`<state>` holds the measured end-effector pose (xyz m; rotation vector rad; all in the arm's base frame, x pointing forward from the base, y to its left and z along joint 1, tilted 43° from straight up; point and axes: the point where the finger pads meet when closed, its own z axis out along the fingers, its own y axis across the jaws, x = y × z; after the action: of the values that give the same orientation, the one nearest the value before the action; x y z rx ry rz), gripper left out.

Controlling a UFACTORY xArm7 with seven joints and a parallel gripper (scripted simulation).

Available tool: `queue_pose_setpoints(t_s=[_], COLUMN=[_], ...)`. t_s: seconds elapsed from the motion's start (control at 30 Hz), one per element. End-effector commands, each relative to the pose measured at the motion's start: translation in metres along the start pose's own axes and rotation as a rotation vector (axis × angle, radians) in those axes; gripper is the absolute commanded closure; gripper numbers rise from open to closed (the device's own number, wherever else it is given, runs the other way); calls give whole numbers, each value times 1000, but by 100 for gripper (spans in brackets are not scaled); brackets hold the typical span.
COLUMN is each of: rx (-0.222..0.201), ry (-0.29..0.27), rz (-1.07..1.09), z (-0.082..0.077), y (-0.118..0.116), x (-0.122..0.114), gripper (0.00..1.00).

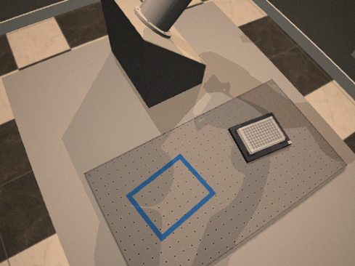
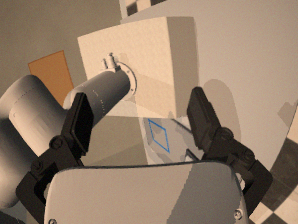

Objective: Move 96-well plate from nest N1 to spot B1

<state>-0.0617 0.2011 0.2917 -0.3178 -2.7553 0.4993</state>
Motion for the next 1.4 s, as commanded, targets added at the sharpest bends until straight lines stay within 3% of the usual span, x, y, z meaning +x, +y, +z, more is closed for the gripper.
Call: queue_pose_setpoints(t_s=[0.0,0.53,0.67,0.8,0.87,0.97,1.03,1.17,1.27,1.37], rx=[-2,-2,-18,-21,-37,-39,-61,-65,-98,-98], ry=[1,1,121,134,191,201,256,268,334,334], rz=[-1,-1,54,61,90,96,127,133,174,174], z=[-1,-1,-4,-6,-8,-10,-12,-13,-16,-18], y=[0,0,20,32,42,51,60,69,82,90], x=[0,0,1,1,-1,-3,-7,-10,-17,-21], gripper=[0,0,0,0,0,0,0,0,0,0])
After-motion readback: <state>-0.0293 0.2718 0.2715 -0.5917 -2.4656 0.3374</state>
